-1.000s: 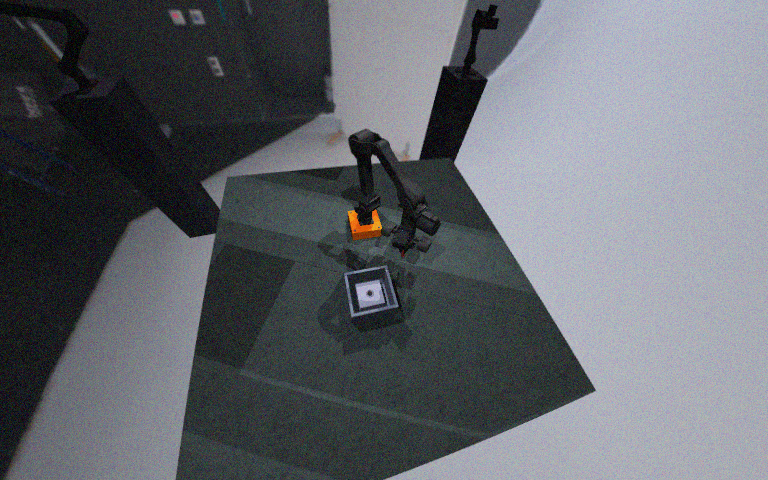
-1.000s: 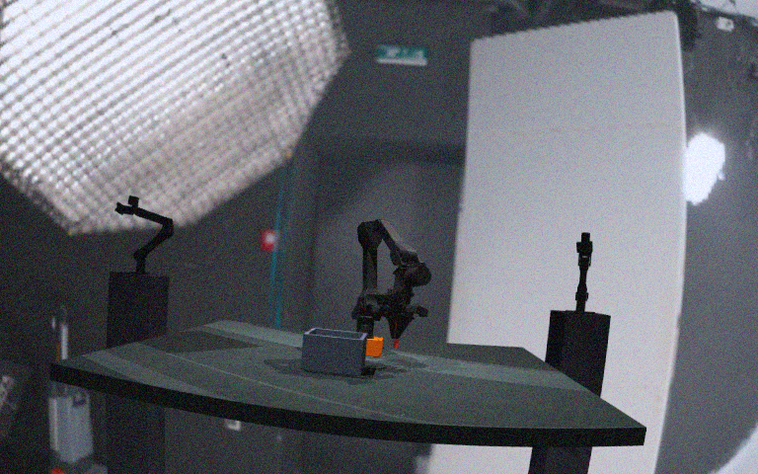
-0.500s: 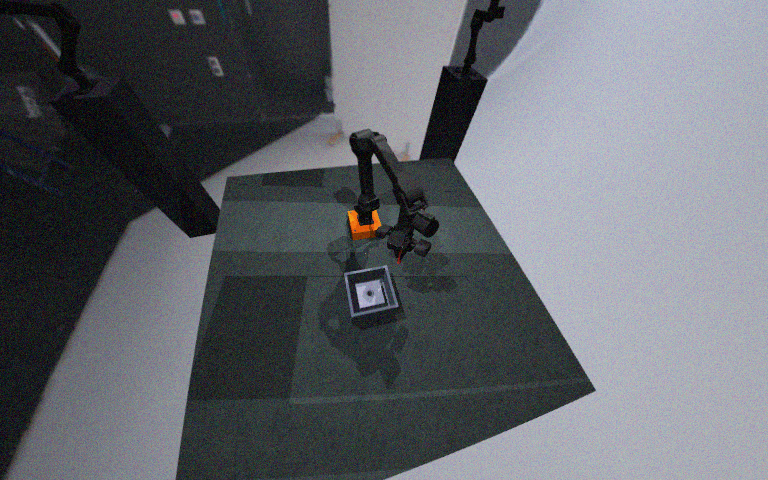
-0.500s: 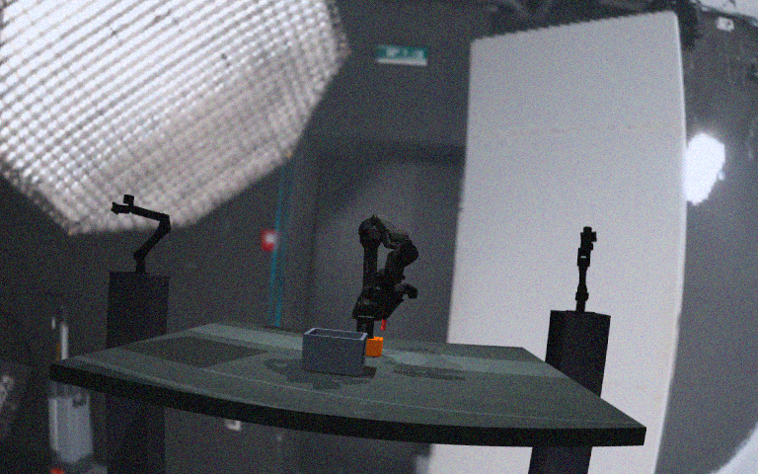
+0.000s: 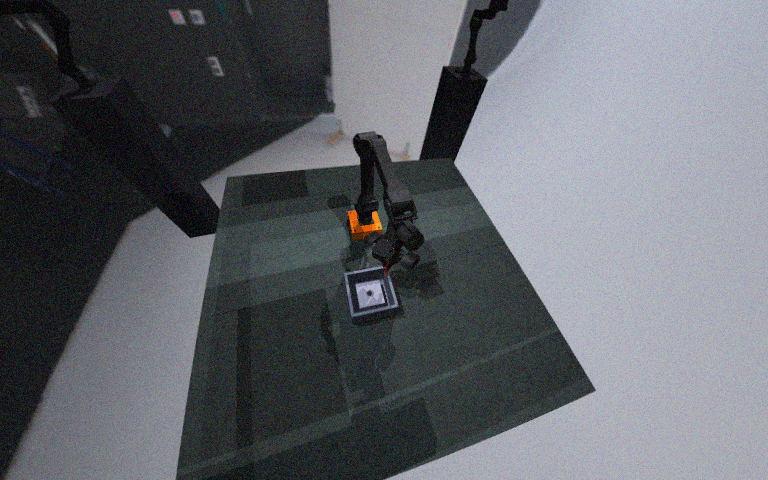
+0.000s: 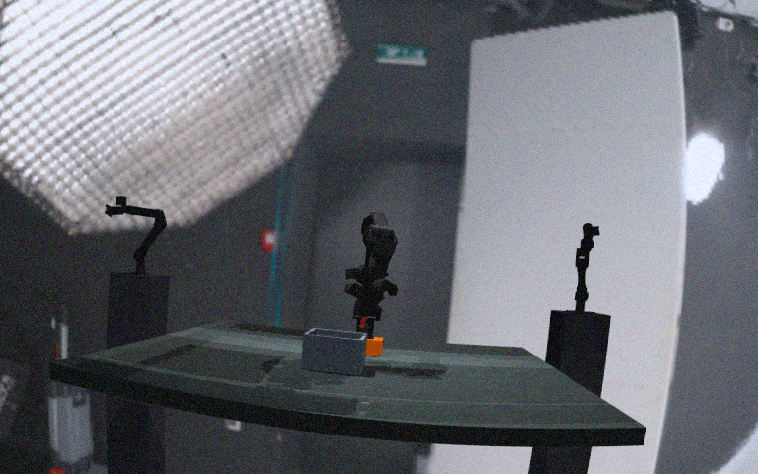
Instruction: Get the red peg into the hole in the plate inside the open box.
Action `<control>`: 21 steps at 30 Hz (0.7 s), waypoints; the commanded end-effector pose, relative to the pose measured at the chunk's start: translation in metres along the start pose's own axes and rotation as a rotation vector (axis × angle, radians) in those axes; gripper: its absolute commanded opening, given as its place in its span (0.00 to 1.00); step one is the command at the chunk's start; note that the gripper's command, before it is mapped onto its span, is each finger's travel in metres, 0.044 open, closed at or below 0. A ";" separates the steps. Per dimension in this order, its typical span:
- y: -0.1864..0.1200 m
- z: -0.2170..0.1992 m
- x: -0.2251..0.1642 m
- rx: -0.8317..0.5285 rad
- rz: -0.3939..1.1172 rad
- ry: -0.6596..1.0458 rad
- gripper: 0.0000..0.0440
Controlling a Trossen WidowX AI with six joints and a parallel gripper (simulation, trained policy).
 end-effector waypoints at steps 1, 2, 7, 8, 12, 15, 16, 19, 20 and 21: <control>0.005 0.003 0.010 -0.003 -0.009 0.014 0.00; 0.007 0.004 0.014 -0.005 -0.011 0.020 0.00; 0.017 0.005 0.030 -0.013 -0.017 0.052 0.00; 0.020 0.006 0.034 -0.015 -0.018 0.057 0.00; 0.029 0.006 0.045 -0.024 -0.015 0.078 0.01; 0.036 0.007 0.052 -0.033 -0.009 0.089 0.01; 0.039 0.007 0.053 -0.036 -0.006 0.092 0.02; 0.047 0.007 0.057 -0.047 0.005 0.099 0.02; 0.050 0.007 0.058 -0.050 0.008 0.101 0.02; 0.054 0.007 0.059 -0.054 0.012 0.102 0.02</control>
Point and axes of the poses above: the point midway between the two fingers, 35 mm back from their tips, its own y axis out along the fingers, its own z axis across the jaws, x = y × z, the point moved 3 cm from there along -y, back along the fingers, and after that the axes turned 14 degrees about y, right-handed, at the moved point
